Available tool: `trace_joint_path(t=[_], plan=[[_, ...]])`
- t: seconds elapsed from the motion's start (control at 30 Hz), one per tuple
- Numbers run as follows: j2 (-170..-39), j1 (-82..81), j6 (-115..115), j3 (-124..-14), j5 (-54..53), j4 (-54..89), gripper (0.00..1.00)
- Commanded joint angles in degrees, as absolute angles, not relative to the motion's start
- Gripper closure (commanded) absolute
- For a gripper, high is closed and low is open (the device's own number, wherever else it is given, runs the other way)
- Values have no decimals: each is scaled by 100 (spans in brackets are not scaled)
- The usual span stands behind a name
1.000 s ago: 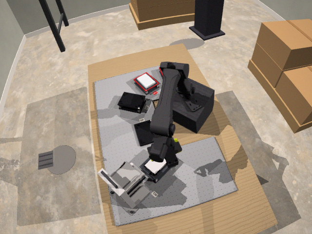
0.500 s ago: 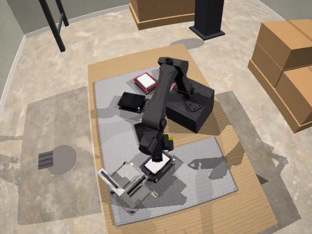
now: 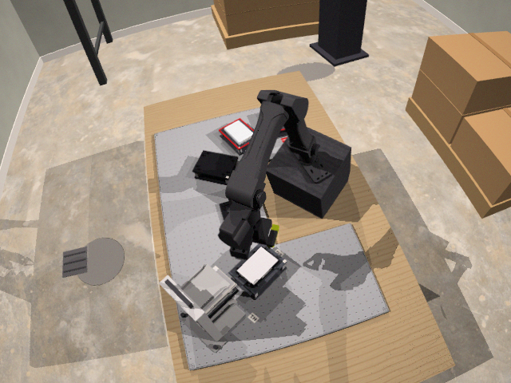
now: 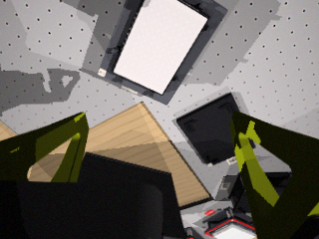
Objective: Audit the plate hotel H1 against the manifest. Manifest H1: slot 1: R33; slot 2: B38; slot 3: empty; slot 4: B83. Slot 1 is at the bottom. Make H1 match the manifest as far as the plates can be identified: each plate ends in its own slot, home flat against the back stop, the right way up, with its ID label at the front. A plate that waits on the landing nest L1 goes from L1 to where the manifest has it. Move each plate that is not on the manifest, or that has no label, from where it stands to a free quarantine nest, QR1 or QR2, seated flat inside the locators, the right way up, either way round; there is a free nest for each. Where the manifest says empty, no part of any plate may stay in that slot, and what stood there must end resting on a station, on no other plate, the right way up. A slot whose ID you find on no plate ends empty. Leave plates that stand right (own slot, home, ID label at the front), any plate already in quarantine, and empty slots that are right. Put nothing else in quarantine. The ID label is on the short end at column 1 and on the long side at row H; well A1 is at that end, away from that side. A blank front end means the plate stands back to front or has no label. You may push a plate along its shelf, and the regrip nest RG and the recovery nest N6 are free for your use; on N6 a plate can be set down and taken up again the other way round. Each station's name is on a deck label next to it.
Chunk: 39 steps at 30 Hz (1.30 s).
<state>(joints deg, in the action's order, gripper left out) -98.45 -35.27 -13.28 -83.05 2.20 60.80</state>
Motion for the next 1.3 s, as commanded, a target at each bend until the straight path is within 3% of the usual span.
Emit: trace_joint_path(t=[0.0, 0.6, 1.27], plan=[[-9723, -3568, -663, -8307, 160, 6056, 0], [-9723, -3568, 1476, -8306, 176, 6055, 0], [-10312, -3449, 1454, -7512, 171, 4891, 0]])
